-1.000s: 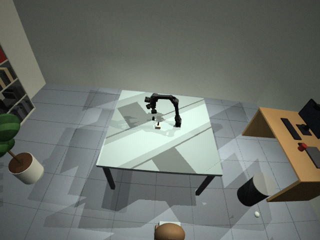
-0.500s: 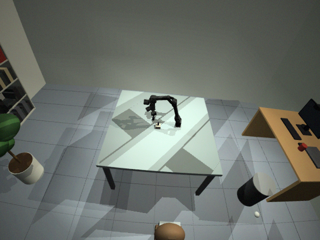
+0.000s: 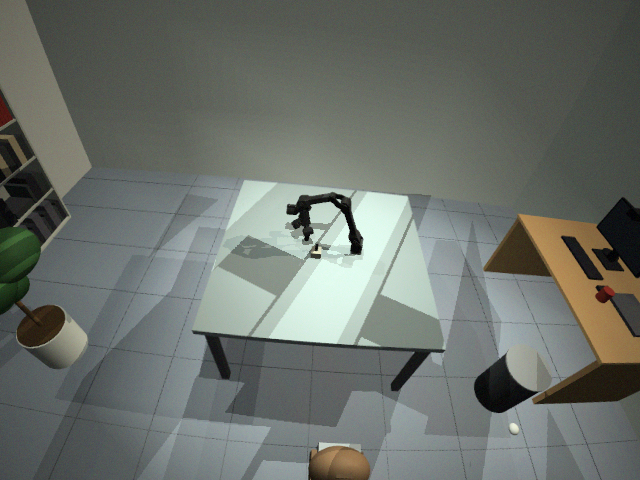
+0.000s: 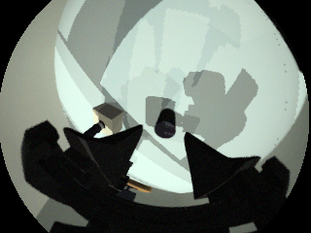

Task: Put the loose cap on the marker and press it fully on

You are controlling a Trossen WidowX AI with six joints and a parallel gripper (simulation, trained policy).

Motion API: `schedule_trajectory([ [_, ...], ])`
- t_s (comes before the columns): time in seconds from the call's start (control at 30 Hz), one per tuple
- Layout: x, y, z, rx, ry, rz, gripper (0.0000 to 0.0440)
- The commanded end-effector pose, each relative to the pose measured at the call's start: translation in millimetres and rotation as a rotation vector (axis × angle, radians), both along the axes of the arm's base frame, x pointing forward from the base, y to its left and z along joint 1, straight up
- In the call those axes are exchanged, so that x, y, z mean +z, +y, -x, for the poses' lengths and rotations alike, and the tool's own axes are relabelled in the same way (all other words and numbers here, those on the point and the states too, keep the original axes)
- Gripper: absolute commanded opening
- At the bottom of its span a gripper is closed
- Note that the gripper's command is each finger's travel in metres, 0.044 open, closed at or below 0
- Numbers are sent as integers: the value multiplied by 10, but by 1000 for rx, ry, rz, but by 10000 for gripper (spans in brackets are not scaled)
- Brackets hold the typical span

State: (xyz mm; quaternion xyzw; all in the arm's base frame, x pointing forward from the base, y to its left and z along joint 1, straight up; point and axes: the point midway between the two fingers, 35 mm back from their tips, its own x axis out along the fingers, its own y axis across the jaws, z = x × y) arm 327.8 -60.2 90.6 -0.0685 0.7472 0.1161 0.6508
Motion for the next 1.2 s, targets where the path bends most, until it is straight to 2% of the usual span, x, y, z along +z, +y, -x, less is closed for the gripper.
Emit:
schedule_trajectory([
  [0.0, -151, 13, 29, 27, 22, -23, 282],
  [0.33, -356, 21, 76, 98, 34, -29, 243],
  [0.4, -364, 15, 76, 111, 29, -23, 210],
  [0.57, -277, 8, 63, 140, 5, -5, 80],
  [0.6, -243, 10, 59, 145, -2, -2, 73],
  [0.93, 142, 85, -6, 221, -74, 34, 62],
  [1.17, 399, 286, 21, 269, -96, 33, 60],
])
